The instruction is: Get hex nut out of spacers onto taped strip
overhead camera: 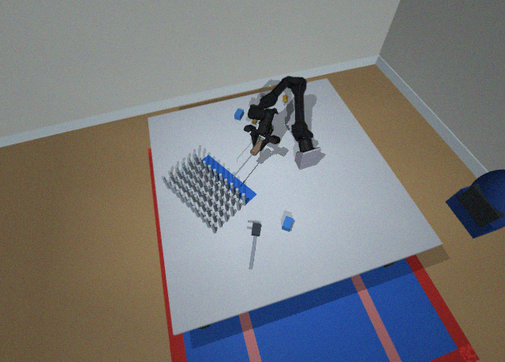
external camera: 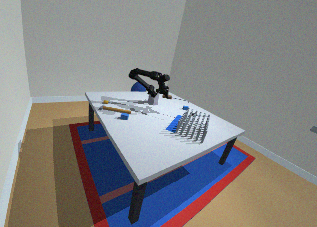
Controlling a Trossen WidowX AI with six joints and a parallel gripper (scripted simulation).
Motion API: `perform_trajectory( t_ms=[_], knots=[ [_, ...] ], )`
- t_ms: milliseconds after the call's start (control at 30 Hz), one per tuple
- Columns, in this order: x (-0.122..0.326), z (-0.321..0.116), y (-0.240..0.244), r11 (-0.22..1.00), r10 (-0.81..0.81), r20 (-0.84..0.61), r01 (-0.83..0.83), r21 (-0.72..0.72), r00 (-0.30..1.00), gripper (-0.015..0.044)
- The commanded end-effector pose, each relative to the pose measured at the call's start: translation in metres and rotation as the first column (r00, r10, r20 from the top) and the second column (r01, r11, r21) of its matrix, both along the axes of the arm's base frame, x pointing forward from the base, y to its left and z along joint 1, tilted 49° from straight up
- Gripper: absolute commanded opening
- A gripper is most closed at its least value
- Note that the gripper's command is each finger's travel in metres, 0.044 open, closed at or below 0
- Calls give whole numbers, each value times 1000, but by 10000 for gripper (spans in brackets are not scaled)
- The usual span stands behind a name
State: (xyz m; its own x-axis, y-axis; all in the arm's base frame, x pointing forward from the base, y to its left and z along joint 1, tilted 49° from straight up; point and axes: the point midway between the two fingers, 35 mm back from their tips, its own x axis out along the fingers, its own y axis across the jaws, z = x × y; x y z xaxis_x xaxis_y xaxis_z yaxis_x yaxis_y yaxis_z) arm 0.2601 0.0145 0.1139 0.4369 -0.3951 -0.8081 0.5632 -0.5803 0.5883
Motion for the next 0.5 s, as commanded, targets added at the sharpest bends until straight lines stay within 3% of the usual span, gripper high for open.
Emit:
perform_trajectory(
  t_ms=[0, 467],
  knots=[
    [10, -7, 24, 998, 48, -20, -47, 33, 999, 0],
    [18, -49, 100, 969, 241, -127, -233, 79, 962, 0]
  ],
)
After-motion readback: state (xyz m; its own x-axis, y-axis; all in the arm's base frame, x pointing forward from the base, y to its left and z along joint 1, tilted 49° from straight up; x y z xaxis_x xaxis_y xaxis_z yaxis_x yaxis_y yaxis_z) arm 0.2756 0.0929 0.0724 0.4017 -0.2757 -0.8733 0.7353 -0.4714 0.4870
